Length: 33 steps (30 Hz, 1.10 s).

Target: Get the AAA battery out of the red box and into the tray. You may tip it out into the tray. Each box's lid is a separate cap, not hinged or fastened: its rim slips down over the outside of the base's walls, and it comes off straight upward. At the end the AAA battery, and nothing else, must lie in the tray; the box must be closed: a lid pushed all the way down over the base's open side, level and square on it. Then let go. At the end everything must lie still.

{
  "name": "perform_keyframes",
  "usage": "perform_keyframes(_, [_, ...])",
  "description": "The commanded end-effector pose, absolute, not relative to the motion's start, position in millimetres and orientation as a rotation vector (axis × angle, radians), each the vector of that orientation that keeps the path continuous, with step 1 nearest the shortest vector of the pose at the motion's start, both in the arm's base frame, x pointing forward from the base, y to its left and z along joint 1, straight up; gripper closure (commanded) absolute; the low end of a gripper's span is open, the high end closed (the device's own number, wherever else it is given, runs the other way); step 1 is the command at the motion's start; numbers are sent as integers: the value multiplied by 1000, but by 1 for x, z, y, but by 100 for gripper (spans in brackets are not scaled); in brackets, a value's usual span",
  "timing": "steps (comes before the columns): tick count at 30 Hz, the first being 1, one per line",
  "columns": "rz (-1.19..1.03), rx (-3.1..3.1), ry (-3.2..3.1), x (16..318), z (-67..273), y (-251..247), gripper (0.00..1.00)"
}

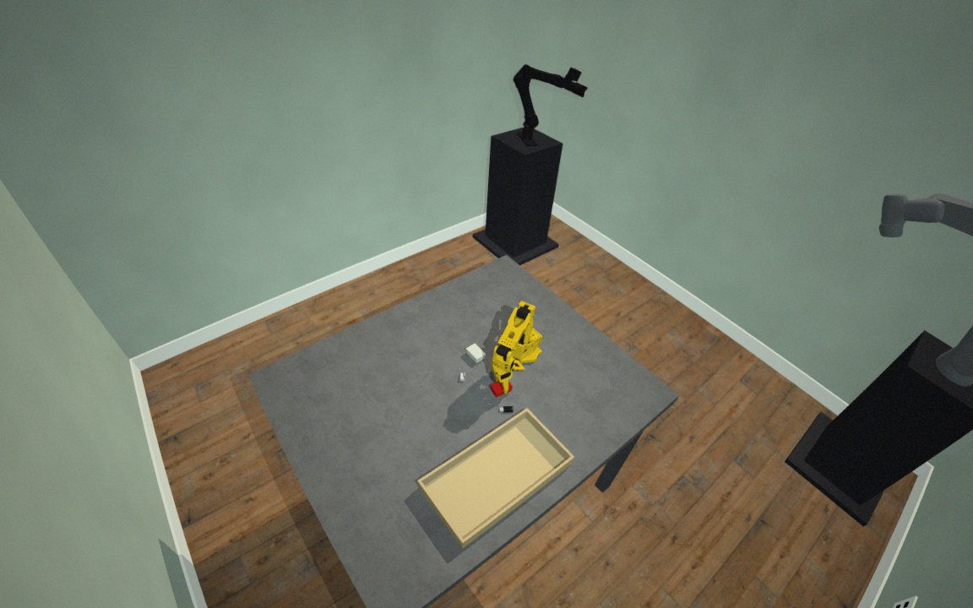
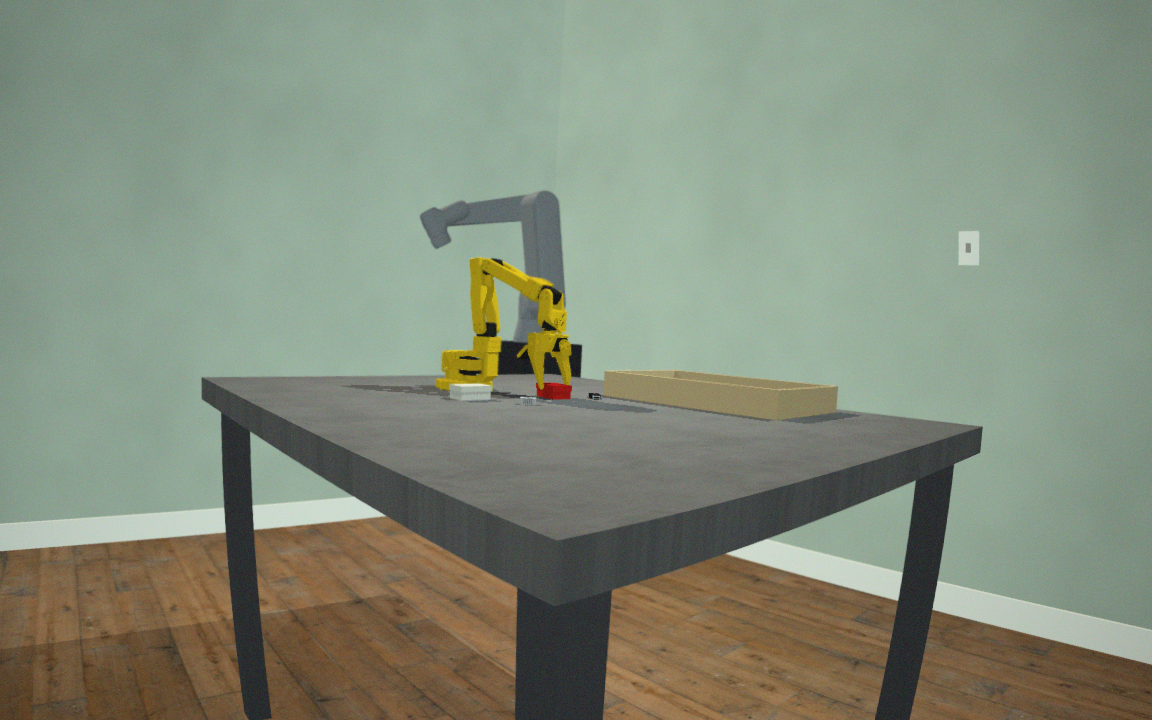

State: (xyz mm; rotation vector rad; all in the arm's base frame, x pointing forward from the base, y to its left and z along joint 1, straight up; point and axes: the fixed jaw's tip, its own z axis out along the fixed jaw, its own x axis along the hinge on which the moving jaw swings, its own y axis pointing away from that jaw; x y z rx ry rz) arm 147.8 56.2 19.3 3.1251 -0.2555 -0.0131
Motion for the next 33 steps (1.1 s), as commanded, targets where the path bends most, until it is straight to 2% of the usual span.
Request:
perform_keyframes(1, [0, 3131, -254, 149, 20, 56, 71])
perform_keyframes(14, [0, 3131, -254, 149, 20, 56, 71])
perform_keyframes(33, [0, 3131, -254, 149, 20, 56, 78])
